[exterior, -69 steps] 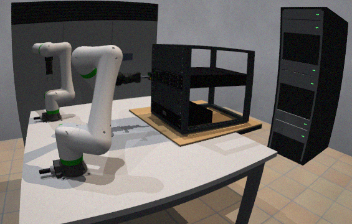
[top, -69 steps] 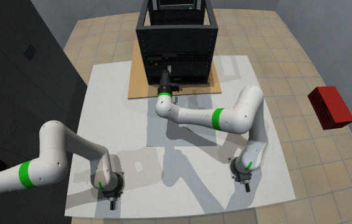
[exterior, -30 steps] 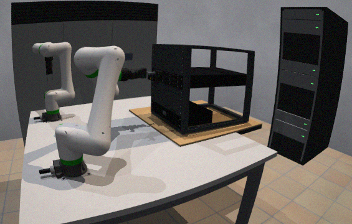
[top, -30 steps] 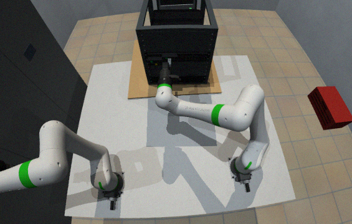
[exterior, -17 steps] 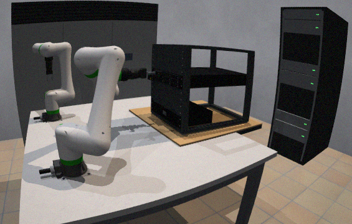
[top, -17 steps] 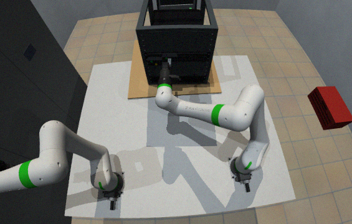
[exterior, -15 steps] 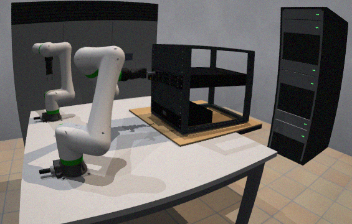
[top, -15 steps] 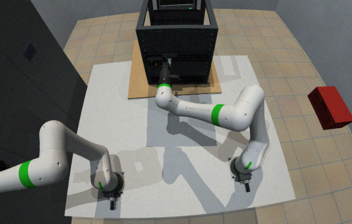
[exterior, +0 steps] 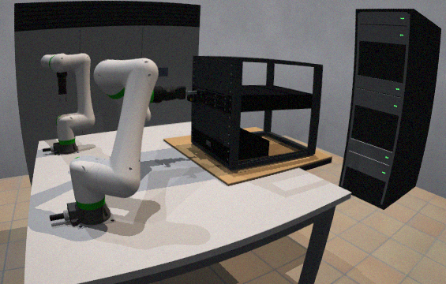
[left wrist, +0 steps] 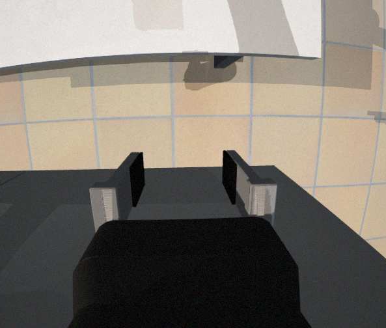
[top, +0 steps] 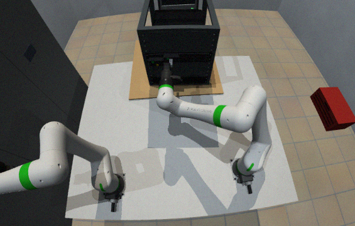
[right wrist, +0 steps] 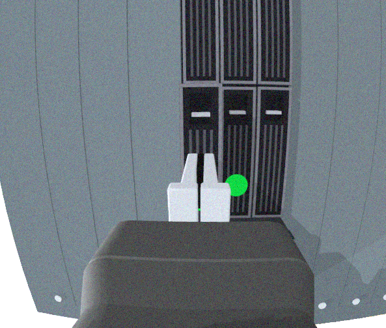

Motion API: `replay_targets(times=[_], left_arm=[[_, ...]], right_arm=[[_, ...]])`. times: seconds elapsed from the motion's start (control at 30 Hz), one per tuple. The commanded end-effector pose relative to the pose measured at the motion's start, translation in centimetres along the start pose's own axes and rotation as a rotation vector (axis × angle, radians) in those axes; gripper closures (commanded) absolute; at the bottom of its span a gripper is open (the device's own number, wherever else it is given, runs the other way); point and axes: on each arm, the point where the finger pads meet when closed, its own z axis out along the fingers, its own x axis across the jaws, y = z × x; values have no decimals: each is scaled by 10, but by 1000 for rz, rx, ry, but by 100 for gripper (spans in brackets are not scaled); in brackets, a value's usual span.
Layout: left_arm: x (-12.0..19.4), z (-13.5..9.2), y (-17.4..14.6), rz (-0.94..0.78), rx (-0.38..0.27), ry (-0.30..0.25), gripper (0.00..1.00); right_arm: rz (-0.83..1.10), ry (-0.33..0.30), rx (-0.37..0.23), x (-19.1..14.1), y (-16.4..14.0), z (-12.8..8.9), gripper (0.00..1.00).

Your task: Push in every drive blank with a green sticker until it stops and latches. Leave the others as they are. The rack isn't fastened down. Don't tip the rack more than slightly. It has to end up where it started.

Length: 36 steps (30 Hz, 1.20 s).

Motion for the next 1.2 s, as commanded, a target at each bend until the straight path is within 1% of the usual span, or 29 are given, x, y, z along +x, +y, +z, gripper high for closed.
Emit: replay_targets(times=[0.0, 0.27, 0.63, 0.9, 1.17], left_arm=[[0, -1, 0, 0, -2, 0, 0], [0, -1, 0, 0, -2, 0, 0], [0, -1, 0, 0, -2, 0, 0], [0, -1, 0, 0, -2, 0, 0], [0, -1, 0, 0, -2, 0, 0]], right_arm=[[2, -2, 0, -2, 0, 0, 100], [2, -2, 0, -2, 0, 9, 100], [2, -2, 0, -2, 0, 10, 100], [2, -2, 0, -2, 0, 19, 100], [2, -2, 0, -2, 0, 20, 100]])
